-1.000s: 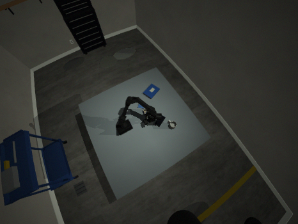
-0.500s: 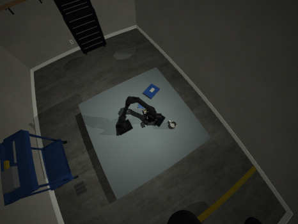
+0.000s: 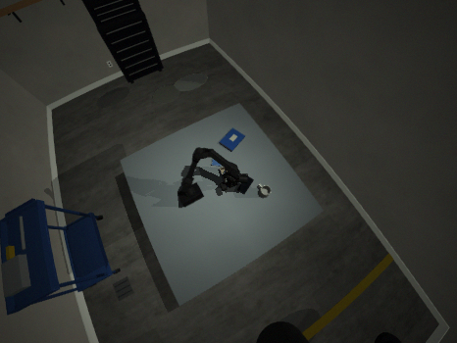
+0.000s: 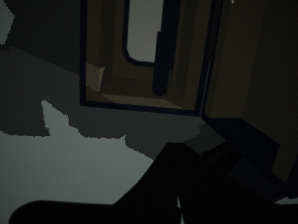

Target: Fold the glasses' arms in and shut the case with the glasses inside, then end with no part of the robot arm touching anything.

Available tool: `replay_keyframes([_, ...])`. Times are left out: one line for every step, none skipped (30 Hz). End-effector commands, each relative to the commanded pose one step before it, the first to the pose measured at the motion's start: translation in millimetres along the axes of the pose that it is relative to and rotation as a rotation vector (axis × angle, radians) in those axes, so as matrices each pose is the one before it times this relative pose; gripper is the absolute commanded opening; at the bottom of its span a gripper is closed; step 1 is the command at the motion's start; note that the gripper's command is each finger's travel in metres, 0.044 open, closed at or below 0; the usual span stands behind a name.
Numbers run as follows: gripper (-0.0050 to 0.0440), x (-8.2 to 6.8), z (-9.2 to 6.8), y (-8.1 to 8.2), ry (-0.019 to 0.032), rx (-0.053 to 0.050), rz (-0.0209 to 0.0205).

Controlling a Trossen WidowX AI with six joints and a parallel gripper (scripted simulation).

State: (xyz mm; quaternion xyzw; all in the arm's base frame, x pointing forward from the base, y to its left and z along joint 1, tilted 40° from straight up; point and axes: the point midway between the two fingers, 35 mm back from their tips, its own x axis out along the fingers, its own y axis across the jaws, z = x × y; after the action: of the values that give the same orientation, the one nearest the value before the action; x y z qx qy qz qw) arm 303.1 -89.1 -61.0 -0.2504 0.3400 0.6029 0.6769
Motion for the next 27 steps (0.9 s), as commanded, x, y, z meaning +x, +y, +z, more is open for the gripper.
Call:
replay_keyframes([0.0,0.96,-0.33,0.61,0.00141,-0.0035,0.00483])
replay_keyframes([0.0,0.0,0.0,0.0,0.0,0.0,0.0])
replay_keyframes([0.0,0.0,0.0,0.0,0.0,0.0,0.0])
replay_keyframes([0.0,0.0,0.0,0.0,0.0,0.0,0.0])
replay_keyframes([0.0,0.0,0.0,0.0,0.0,0.0,0.0])
replay_keyframes([0.0,0.0,0.0,0.0,0.0,0.0,0.0])
replay_keyframes([0.0,0.0,0.0,0.0,0.0,0.0,0.0])
replay_keyframes([0.0,0.0,0.0,0.0,0.0,0.0,0.0])
replay_keyframes([0.0,0.0,0.0,0.0,0.0,0.0,0.0])
replay_keyframes([0.0,0.0,0.0,0.0,0.0,0.0,0.0])
replay_keyframes([0.0,0.0,0.0,0.0,0.0,0.0,0.0])
replay_keyframes([0.0,-1.11,2.25,0.07,0.00007,0.0,-0.00002])
replay_keyframes([0.0,-1.87,3.84,0.16,0.00011,0.0,-0.00003])
replay_keyframes([0.0,-2.74,5.73,0.33,0.00013,0.0,-0.00003])
replay_keyframes([0.0,-3.77,8.11,0.64,0.00011,0.0,-0.00003])
replay_keyframes([0.0,-3.79,8.5,0.89,0.00004,0.0,-0.00001])
replay_keyframes([0.0,-4.0,9.59,1.25,-0.00005,0.0,0.00001])
replay_keyframes([0.0,-3.77,10.17,1.54,-0.00015,0.0,0.00004])
replay_keyframes([0.0,0.0,0.0,0.0,0.0,0.0,0.0])
replay_keyframes([0.0,0.0,0.0,0.0,0.0,0.0,0.0])
replay_keyframes([0.0,-1.22,10.75,0.28,0.00007,0.0,-0.00002])
replay_keyframes([0.0,-0.53,10.08,0.0,-0.00007,0.0,0.00002])
replay_keyframes([0.0,-0.11,8.21,-0.19,-0.00005,0.0,0.00001])
replay_keyframes([0.0,-0.06,6.89,-0.28,-0.00004,0.0,0.00001])
replay_keyframes([0.0,-0.11,6.12,-0.31,-0.00002,0.0,0.00001])
replay_keyframes([0.0,-0.13,5.66,-0.33,-0.00002,0.0,0.00001])
replay_keyframes([0.0,-0.14,5.41,-0.49,-0.00001,0.0,0.0])
